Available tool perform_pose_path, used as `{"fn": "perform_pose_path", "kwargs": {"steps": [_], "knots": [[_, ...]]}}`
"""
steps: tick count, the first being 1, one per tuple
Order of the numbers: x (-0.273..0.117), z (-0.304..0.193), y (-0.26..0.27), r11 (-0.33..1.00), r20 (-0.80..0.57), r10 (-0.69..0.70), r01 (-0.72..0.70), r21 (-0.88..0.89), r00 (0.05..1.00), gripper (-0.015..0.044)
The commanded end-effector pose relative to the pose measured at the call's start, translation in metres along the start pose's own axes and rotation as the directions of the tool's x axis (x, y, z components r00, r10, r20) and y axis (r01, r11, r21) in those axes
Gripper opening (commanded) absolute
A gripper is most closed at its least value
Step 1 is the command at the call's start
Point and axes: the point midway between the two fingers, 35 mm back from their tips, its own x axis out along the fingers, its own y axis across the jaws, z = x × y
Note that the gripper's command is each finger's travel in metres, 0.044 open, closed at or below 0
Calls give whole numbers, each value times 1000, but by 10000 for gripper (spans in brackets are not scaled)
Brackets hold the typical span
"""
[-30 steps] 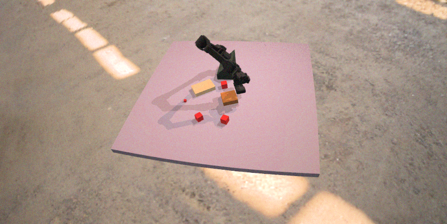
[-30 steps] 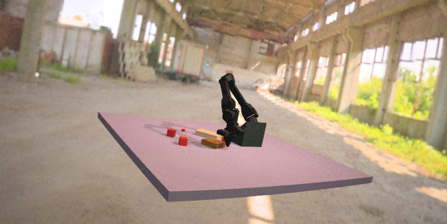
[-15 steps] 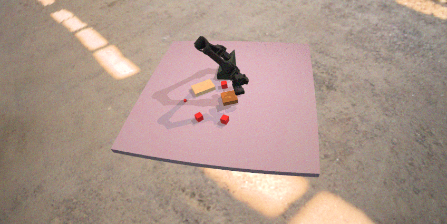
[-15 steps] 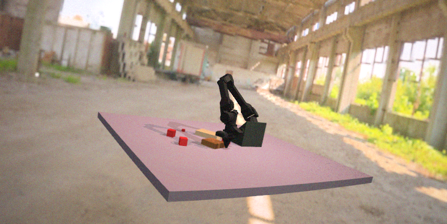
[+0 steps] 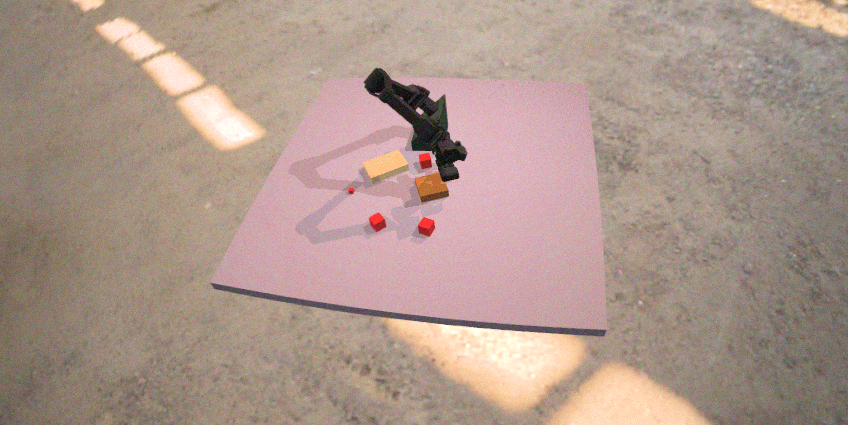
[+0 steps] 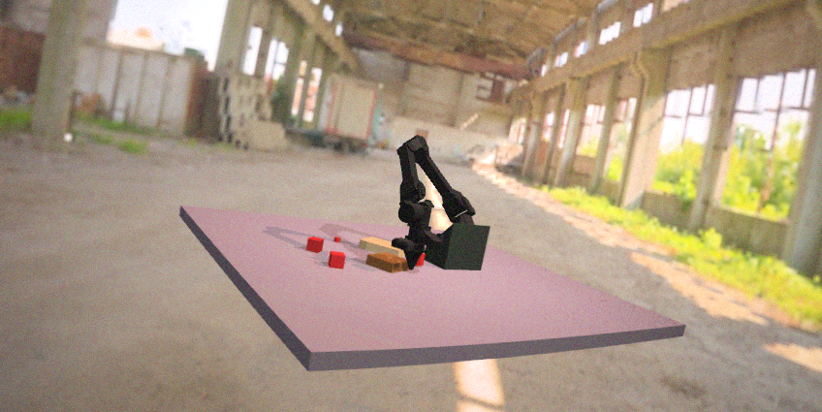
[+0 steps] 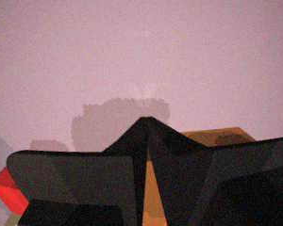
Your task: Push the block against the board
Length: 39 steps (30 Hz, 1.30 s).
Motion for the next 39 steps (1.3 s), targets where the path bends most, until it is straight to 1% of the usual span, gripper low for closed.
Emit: {"fn": "perform_pose_path", "kwargs": {"steps": [1,30,39], "knots": [[1,-10,0,1000,-8,2,-2,8,1000,0],[1,-49,-5,1000,-9,2,-2,8,1000,0],[1,-39,-6,1000,-9,2,-1,8,1000,0]]}}
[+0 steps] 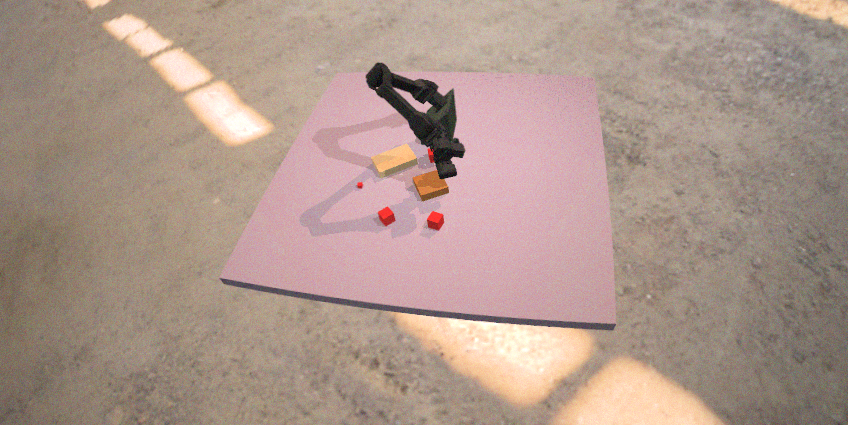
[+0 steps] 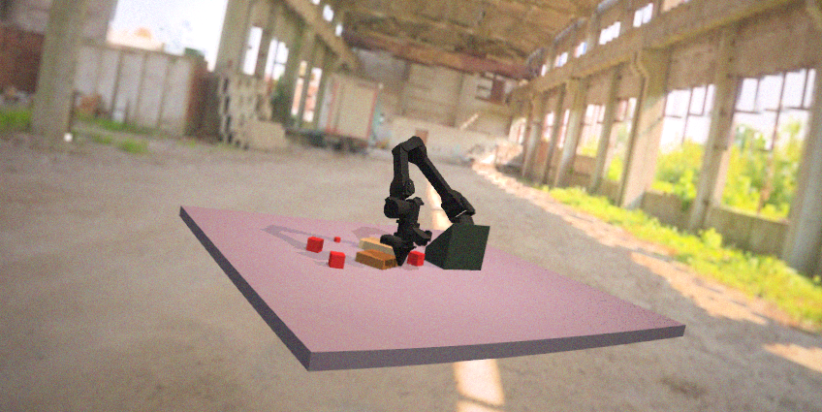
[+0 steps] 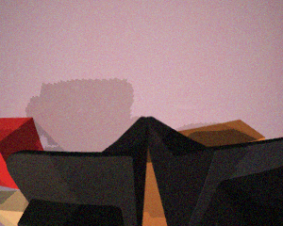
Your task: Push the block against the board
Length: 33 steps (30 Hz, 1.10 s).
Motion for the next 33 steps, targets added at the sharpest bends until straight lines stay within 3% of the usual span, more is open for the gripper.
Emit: {"fn": "perform_pose_path", "kwargs": {"steps": [1,29,33], "knots": [[1,4,-2,1000,-8,1,-1,6,1000,0],[2,49,0,1000,-11,3,-3,7,1000,0],[-41,45,0,1000,-10,3,-3,6,1000,0]]}}
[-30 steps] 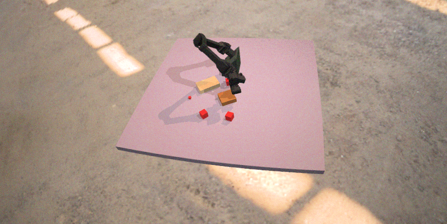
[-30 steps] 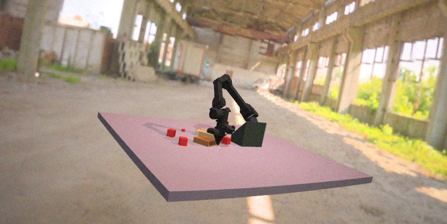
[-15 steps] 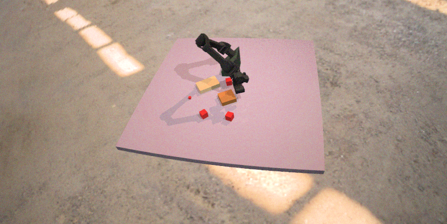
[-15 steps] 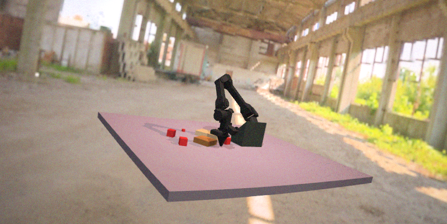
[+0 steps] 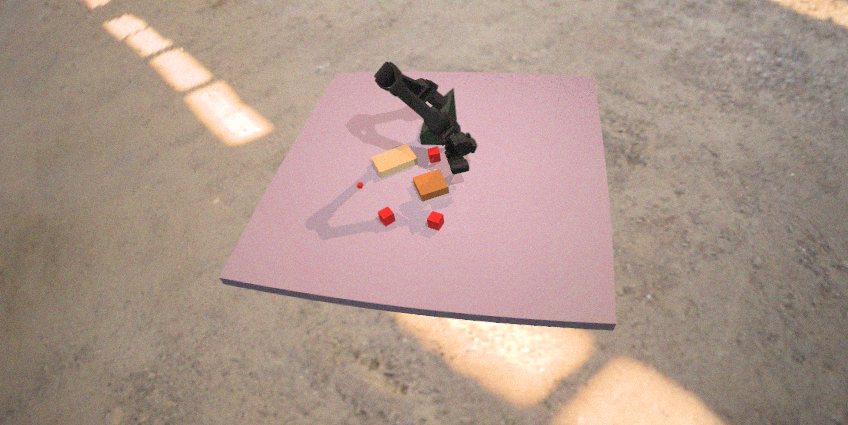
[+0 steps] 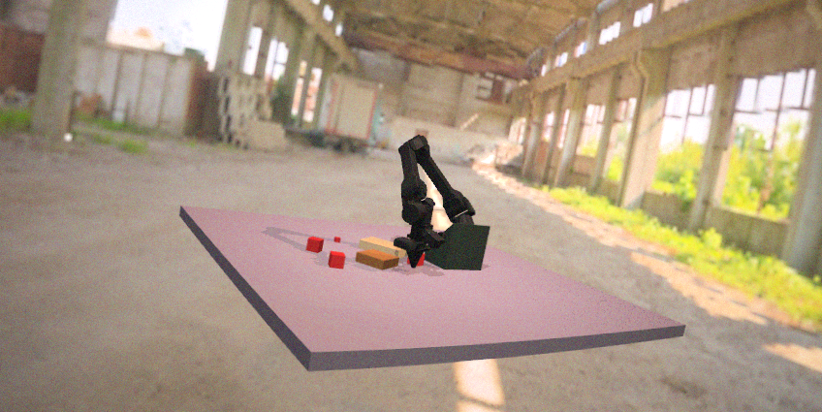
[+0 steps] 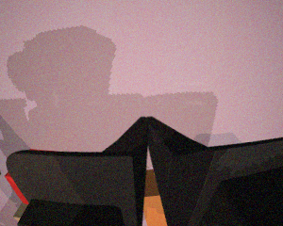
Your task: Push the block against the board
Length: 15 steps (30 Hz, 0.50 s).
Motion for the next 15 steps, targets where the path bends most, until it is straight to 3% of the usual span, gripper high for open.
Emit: {"fn": "perform_pose_path", "kwargs": {"steps": [1,8,15], "knots": [[-43,0,-6,999,8,-35,35,14,999,0],[-47,-1,-8,999,8,-36,35,37,999,0],[-49,-9,-29,962,11,-39,34,272,999,0]]}}
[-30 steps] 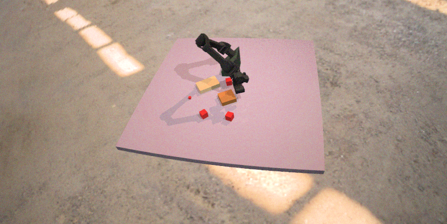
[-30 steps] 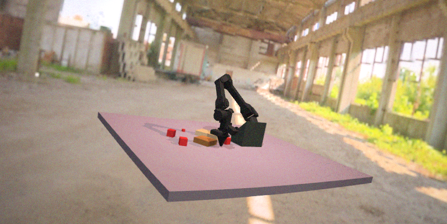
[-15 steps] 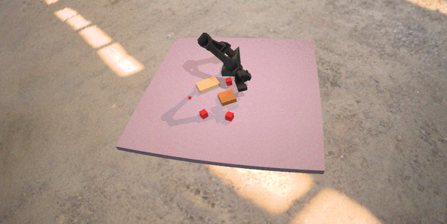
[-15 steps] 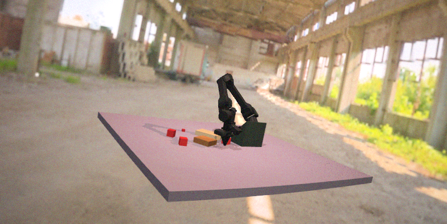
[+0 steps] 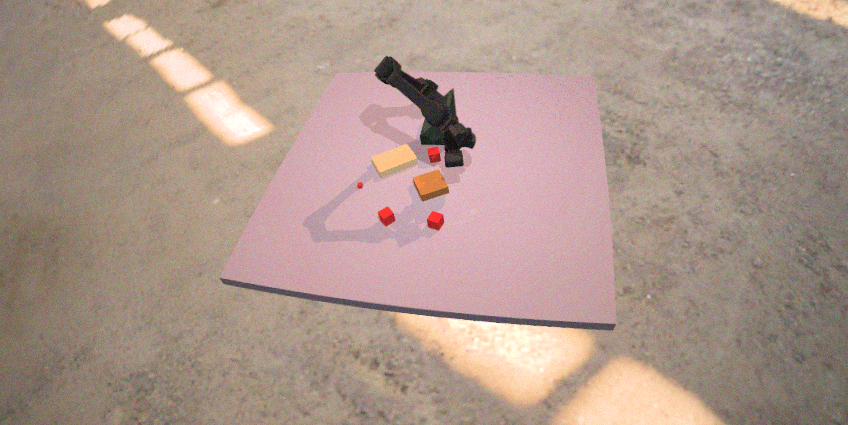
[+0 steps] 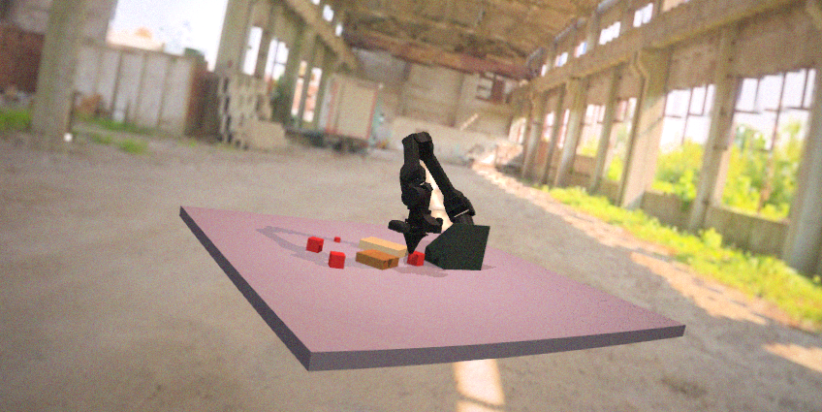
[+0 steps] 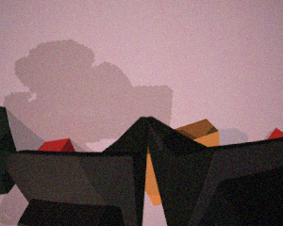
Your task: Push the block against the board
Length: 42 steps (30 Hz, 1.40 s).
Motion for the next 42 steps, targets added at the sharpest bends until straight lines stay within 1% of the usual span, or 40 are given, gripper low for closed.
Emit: {"fn": "perform_pose_path", "kwargs": {"steps": [1,6,12,18,25,34,36,40,42], "knots": [[-2,-2,-14,992,5,-6,6,125,1000,0],[-3,-5,-30,957,5,-7,5,292,1000,0],[-4,-10,-49,877,5,-8,4,480,1000,0],[-4,-16,-66,761,5,-7,2,649,1000,0],[-3,-24,-86,585,4,-8,1,811,1000,0],[-2,-35,-109,319,-1,-9,4,948,1000,0],[-2,-36,-111,298,-1,-9,4,954,1000,0],[1,-36,-111,298,-1,-9,4,954,1000,0],[26,-36,-112,298,-2,-9,4,954,1000,0]]}}
